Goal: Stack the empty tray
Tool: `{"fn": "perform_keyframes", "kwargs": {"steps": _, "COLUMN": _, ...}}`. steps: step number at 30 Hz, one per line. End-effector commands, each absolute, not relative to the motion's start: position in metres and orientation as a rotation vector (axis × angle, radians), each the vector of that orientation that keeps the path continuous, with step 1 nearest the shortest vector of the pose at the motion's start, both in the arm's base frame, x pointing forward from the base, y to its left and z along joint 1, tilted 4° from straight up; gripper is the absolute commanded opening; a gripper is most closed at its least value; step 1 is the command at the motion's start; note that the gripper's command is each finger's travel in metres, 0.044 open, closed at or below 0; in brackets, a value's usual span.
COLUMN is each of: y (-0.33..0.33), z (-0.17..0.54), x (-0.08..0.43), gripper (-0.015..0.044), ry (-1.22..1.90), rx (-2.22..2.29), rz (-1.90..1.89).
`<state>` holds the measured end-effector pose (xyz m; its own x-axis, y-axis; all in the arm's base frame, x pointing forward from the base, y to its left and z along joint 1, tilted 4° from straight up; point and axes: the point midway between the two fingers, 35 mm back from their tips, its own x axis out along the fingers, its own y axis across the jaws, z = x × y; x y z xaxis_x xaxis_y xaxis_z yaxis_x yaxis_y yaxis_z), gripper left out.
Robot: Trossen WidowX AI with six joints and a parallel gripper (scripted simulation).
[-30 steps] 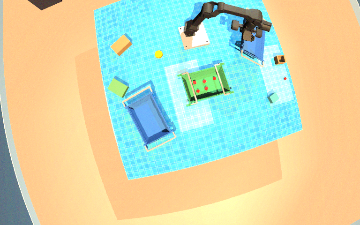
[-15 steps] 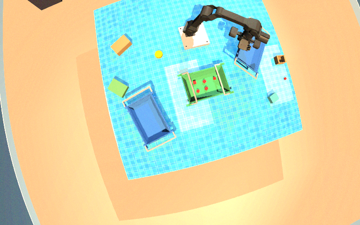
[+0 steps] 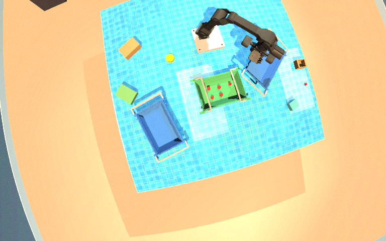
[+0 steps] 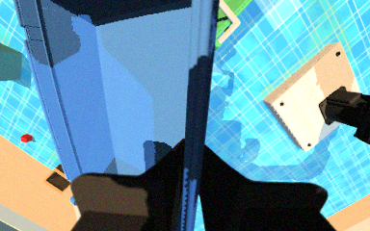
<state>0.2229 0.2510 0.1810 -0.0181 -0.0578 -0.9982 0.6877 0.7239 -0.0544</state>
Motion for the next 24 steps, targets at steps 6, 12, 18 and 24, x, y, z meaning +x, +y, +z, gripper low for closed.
{"fn": "perform_keyframes", "kwargs": {"steps": 6, "y": 0.226, "z": 0.189, "x": 0.248, "gripper": 0.0000, "ry": 1.441, "rx": 0.639, "rz": -0.695}}
{"fn": "perform_keyframes", "kwargs": {"steps": 12, "y": 0.207, "z": 0.190, "x": 0.264, "gripper": 0.0000, "ry": 1.419, "rx": 0.694, "rz": -0.750}}
{"fn": "perform_keyframes", "kwargs": {"steps": 18, "y": 0.186, "z": 0.191, "x": 0.278, "gripper": 0.0000, "ry": 1.395, "rx": 0.748, "rz": -0.805}}
{"fn": "perform_keyframes", "kwargs": {"steps": 24, "y": 0.165, "z": 0.192, "x": 0.290, "gripper": 0.0000, "ry": 1.369, "rx": 0.801, "rz": -0.860}}
